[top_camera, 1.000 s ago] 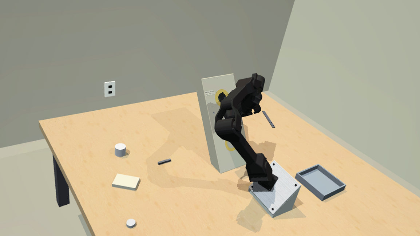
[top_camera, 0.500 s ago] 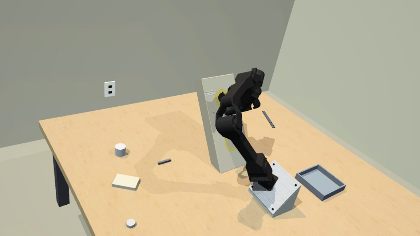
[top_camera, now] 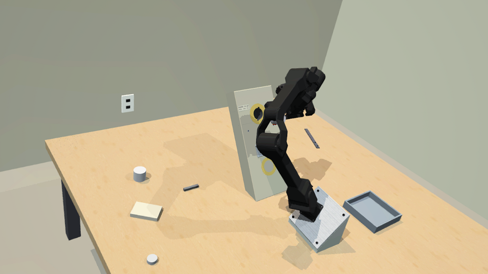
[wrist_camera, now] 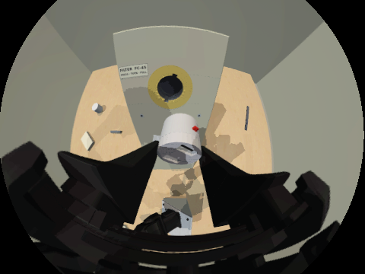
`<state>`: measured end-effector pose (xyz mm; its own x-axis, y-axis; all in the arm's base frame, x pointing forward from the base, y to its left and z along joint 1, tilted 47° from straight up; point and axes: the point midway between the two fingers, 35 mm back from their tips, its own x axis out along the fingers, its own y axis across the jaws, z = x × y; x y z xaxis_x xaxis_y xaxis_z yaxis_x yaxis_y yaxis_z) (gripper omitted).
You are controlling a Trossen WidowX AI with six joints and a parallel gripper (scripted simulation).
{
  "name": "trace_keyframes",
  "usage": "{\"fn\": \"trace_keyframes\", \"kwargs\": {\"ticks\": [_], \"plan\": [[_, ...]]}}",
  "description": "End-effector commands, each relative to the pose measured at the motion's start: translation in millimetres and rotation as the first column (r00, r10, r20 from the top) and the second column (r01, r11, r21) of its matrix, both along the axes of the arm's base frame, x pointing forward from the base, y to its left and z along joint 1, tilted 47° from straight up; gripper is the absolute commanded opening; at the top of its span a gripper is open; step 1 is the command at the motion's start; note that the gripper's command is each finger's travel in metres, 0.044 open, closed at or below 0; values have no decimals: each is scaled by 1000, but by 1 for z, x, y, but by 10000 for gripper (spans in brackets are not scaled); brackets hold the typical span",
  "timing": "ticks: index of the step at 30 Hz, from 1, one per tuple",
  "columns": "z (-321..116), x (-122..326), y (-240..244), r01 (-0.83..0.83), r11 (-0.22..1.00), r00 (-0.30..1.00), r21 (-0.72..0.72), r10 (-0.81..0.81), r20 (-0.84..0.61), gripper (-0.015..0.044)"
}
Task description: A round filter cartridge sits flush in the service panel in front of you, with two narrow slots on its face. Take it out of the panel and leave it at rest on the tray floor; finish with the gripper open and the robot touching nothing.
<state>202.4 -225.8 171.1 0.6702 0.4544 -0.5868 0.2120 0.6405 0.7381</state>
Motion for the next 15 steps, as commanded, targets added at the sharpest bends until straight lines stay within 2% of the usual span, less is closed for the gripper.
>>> {"fn": "trace_keyframes", "kwargs": {"ticks": [1,15], "plan": [[0,-5,-7,-3,1000,1000,1,3,-3,0],[-48,-1,-46,-101,994,994,-31,102,29,0]]}}
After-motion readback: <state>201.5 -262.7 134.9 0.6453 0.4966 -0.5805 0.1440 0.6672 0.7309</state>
